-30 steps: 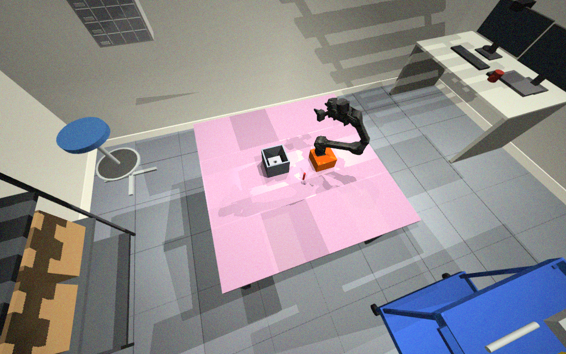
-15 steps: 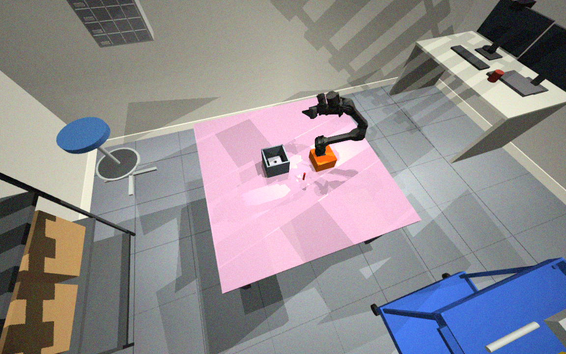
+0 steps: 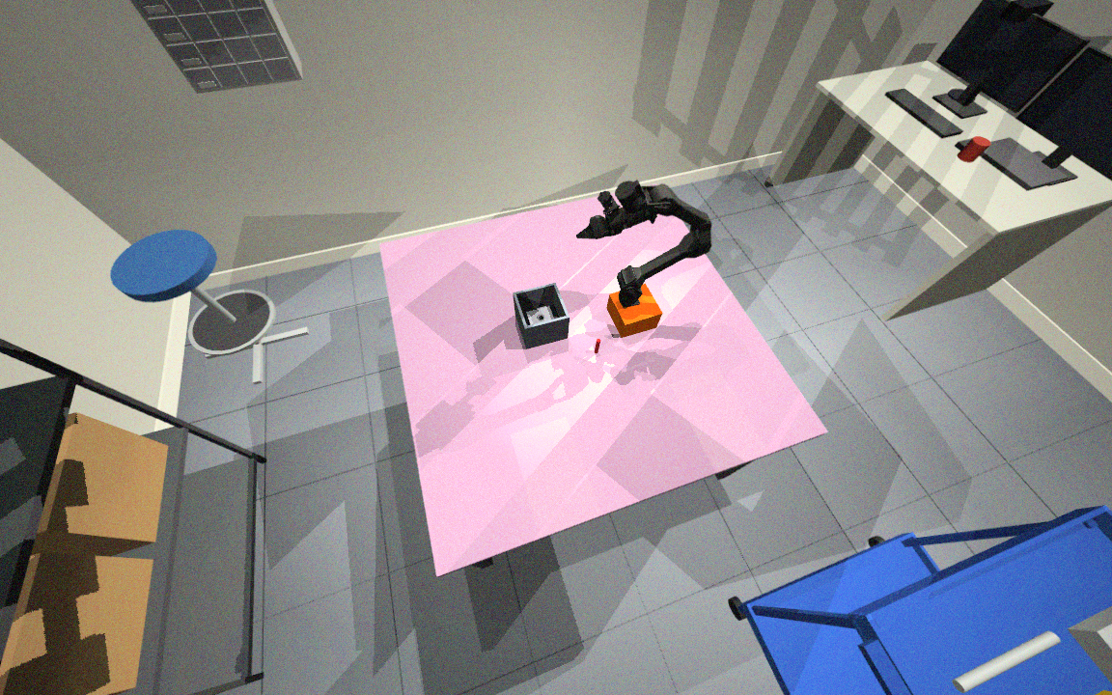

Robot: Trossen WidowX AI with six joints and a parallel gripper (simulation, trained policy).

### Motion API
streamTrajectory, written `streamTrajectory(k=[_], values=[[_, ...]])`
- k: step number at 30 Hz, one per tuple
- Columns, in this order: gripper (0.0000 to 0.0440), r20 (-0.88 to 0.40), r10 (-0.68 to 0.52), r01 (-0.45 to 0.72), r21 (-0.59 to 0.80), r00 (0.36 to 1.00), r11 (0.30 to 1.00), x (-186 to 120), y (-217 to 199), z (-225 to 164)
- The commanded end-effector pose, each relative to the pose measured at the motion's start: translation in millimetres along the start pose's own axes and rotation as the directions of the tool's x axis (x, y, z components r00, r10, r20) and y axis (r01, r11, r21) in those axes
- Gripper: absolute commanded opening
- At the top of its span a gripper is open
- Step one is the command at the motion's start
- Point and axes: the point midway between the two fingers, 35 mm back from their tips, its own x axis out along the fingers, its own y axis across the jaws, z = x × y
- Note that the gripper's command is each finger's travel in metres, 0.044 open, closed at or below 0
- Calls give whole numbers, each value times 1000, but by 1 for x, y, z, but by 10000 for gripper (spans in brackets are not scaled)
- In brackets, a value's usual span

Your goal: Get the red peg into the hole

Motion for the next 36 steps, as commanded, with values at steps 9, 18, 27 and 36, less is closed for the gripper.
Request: streamTrajectory(k=[9,18,27,36], values=[[440,-251,43,-7,145,967,989,27,30,-40],[440,-433,23,87,232,901,969,41,46,-80],[440,-585,-39,239,269,810,933,50,53,-123],[440,-695,-141,416,245,706,876,55,50,-167]])
